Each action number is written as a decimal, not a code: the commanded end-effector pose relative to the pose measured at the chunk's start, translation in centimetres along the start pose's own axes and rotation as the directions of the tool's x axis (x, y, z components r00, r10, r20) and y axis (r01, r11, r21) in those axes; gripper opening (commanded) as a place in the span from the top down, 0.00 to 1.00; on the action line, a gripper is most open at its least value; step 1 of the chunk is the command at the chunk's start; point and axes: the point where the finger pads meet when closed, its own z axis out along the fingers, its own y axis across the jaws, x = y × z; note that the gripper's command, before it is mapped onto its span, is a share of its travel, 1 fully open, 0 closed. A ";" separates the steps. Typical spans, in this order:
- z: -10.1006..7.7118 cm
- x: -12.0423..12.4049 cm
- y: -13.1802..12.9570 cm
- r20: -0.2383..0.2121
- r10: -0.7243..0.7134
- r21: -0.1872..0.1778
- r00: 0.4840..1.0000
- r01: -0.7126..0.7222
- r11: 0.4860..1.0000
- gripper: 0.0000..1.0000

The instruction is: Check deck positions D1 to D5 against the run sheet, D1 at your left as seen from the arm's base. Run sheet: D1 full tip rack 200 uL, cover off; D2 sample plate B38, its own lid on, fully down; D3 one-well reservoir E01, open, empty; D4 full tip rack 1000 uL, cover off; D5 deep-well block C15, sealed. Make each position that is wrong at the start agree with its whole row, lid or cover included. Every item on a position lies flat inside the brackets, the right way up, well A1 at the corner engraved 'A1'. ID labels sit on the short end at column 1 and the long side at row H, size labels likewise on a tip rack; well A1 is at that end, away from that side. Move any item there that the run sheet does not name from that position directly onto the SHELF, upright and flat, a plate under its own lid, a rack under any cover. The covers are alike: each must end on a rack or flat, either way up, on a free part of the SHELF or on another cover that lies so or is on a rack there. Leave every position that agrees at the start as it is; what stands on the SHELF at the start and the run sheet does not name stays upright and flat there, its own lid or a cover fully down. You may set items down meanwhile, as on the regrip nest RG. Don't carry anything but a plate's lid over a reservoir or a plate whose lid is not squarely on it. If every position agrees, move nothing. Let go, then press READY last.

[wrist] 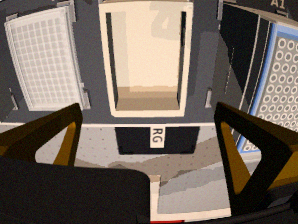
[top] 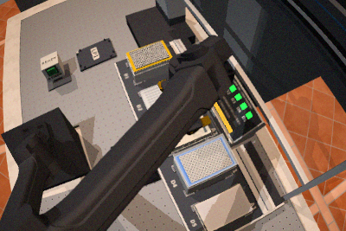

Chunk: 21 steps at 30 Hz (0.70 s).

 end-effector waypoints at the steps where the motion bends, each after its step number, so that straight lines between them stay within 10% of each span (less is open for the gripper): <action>1: 0.9 -0.6 0.1 0.005 -0.005 0.000 1.000 0.005 1.000 0.00; 21: 3.9 -0.6 0.1 0.005 -0.004 0.000 1.000 0.004 1.000 0.00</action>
